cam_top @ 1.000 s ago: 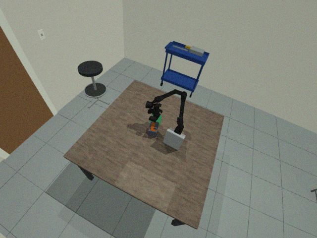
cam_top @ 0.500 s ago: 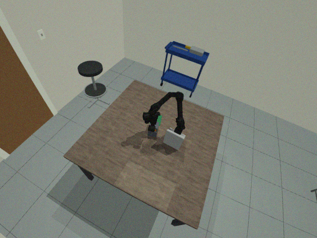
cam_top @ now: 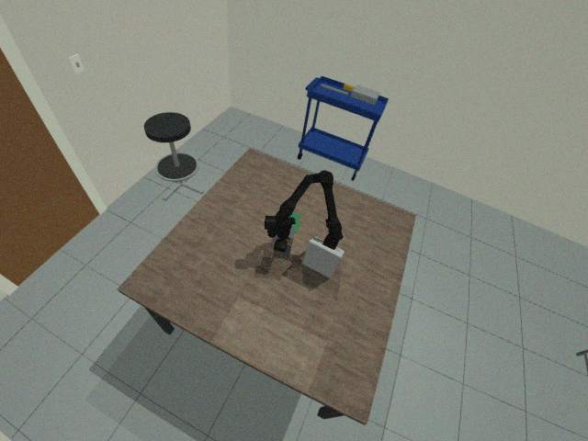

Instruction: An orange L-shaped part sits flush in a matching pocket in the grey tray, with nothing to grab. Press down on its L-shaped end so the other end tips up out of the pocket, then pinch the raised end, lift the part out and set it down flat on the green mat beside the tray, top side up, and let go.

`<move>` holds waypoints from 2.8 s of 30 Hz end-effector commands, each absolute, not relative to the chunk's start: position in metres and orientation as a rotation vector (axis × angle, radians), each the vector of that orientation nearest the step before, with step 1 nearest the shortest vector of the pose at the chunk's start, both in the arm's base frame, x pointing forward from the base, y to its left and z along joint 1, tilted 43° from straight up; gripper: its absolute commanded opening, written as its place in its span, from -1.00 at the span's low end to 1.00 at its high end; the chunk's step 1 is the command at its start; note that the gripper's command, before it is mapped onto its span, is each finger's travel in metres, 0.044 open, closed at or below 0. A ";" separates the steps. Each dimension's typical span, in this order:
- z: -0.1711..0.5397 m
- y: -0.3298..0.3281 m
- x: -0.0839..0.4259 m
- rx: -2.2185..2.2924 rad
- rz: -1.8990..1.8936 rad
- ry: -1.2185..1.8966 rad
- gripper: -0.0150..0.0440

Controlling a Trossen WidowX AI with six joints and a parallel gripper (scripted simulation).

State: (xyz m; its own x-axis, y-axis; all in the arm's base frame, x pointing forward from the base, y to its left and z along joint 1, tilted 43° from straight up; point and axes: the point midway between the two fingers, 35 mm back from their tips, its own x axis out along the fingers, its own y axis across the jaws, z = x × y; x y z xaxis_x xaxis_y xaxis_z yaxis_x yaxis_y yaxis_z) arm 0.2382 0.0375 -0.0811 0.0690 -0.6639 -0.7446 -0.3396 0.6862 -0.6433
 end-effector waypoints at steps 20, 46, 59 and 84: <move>-0.106 0.013 0.238 -0.867 -0.299 1.541 0.12; -0.104 0.027 0.235 -0.864 -0.296 1.541 0.12; -0.024 0.088 0.231 -0.863 -0.295 1.543 0.12; -0.027 0.088 0.234 -0.864 -0.287 1.531 0.12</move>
